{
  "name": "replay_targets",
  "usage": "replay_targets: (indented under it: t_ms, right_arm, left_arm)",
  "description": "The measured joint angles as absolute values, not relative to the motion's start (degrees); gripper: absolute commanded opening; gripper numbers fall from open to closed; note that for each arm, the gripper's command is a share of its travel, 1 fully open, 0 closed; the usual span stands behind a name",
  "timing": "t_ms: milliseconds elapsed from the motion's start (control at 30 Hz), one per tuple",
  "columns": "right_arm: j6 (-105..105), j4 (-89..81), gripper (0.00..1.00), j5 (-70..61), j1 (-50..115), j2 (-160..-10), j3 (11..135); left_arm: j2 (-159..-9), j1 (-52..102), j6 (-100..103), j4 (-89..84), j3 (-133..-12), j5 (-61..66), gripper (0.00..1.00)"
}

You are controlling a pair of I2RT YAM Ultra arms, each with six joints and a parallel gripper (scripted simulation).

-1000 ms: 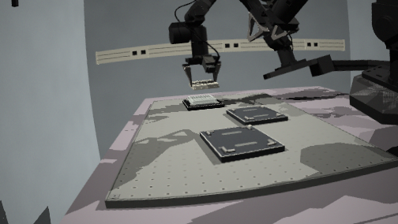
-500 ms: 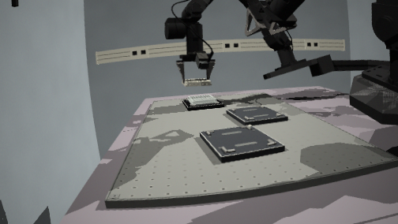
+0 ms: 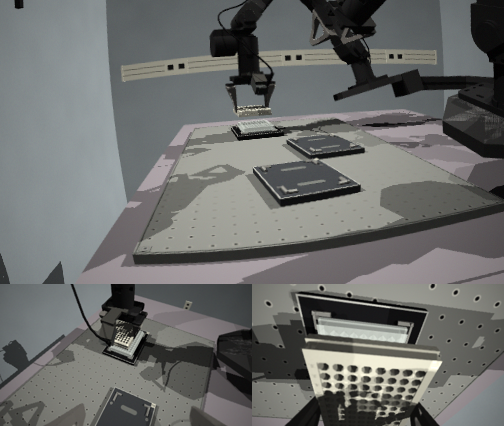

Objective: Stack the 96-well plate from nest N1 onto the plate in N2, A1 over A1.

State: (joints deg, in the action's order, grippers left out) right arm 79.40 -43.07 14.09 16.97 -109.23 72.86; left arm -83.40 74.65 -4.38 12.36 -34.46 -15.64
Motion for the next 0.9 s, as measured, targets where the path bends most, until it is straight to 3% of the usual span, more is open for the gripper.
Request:
replay_targets:
  t_ms: [900]
  right_arm:
    - [80.1,-40.2,0.79,13.7,15.6,-109.2,69.8]
  left_arm:
    - [-83.4,74.7,-4.4,12.4,-34.5,-15.6,1.00]
